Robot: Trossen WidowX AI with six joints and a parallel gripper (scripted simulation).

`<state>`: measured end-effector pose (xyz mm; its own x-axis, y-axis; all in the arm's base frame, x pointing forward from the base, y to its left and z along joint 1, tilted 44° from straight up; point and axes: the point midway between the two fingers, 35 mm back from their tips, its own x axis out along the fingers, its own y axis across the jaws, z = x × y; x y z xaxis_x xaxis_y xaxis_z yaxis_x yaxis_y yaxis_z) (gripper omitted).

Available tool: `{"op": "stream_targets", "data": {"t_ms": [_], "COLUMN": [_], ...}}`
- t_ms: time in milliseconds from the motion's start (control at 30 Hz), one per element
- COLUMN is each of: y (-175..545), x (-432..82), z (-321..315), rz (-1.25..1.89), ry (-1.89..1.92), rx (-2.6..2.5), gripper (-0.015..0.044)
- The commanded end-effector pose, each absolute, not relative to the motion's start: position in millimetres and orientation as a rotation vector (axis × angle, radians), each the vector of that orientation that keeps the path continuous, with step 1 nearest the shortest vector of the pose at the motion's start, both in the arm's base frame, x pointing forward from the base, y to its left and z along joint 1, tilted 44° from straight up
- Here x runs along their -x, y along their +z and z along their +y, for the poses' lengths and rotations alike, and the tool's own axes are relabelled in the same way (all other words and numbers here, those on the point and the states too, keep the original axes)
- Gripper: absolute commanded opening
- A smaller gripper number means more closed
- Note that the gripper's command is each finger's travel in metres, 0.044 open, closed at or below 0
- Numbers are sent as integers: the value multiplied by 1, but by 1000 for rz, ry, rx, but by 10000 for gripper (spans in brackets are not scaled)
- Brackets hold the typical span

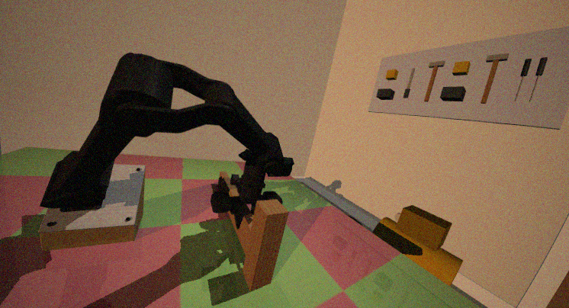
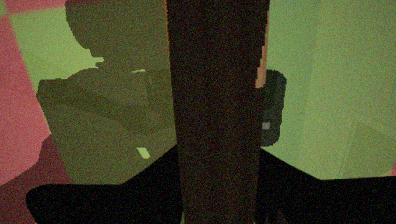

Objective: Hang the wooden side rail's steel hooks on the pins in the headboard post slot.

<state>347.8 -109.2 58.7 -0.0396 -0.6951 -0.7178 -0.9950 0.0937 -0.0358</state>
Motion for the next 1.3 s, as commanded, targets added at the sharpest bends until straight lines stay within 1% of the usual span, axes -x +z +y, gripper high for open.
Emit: {"op": "stream_targets", "data": {"t_ms": [0,1267], "y": [64,66], "x": [-350,-349], "z": [-107,-111], "rz": [1782,1782], "ry": [658,658], "rx": [1672,1672], "gripper": [0,0]}}
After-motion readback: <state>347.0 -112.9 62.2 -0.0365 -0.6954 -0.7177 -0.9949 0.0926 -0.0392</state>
